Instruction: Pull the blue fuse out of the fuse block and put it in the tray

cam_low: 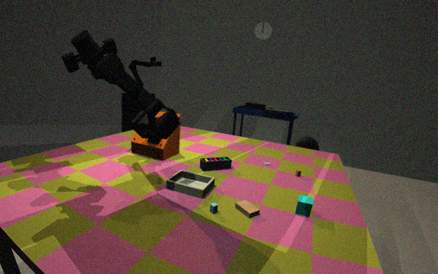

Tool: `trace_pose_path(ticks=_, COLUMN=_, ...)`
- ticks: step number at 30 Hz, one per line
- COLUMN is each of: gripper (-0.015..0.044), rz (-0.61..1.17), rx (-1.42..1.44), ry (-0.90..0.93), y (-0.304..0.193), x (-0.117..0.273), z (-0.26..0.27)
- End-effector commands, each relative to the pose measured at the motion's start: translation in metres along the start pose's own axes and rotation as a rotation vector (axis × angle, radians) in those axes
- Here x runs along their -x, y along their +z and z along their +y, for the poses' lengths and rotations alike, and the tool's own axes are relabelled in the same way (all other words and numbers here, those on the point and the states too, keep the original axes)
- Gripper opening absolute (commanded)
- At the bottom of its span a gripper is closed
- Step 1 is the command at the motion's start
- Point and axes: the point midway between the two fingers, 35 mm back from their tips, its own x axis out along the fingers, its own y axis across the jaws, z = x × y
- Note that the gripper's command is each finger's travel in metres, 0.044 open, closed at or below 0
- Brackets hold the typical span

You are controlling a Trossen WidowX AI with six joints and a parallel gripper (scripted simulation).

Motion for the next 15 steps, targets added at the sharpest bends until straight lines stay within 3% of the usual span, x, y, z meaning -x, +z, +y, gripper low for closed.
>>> trace_pose_path(ticks=1, gripper=0.0026, rz=-0.002, rx=-0.004, ry=0.009, y=0.000, x=-0.002, z=0.001)
trace_pose_path(ticks=3, gripper=0.0074, rz=-0.016, rx=-0.040, ry=0.079, y=0.004, x=-0.014, z=0.011)
trace_pose_path(ticks=10, gripper=0.0074, rz=-0.042, rx=-0.353, ry=0.378, y=0.020, x=-0.051, z=0.062)
trace_pose_path(ticks=15, gripper=0.0074, rz=0.037, rx=-0.735, ry=0.704, y=0.039, x=-0.068, z=0.129)
